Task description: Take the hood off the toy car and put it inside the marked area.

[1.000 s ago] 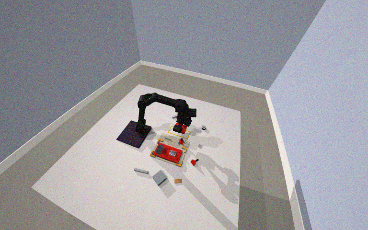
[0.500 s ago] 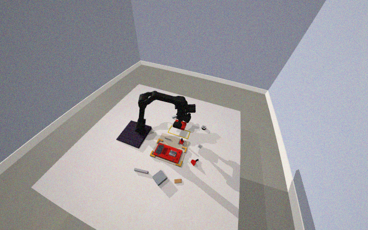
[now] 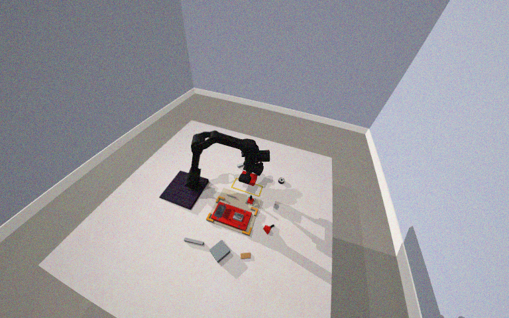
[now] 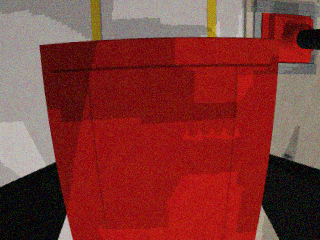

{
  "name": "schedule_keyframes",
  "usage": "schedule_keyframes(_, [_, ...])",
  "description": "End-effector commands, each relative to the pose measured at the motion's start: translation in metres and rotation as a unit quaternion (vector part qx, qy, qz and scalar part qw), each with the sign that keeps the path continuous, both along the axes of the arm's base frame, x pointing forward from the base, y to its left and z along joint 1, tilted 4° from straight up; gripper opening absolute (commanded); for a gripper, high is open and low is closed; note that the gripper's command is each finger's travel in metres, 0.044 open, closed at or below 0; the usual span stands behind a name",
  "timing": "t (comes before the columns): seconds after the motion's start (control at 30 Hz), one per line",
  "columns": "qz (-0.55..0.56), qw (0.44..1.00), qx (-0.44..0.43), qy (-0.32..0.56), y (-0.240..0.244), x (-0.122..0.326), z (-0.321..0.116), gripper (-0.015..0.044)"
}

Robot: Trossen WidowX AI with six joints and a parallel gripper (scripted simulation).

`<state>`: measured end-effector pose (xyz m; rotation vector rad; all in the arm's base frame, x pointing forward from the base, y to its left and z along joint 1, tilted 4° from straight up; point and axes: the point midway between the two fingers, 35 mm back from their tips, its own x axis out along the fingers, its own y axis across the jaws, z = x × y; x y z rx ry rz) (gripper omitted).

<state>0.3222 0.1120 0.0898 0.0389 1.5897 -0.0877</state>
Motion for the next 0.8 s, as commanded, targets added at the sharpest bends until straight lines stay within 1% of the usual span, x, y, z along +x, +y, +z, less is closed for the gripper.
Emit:
schedule_keyframes(0.0, [-0.002,1.0,0.002,0.002,0.0,-0.001,-0.004,0.0])
schedule_keyframes(0.77, [-0.002,1.0,0.001,0.002,0.0,-0.001,-0.025,0.0])
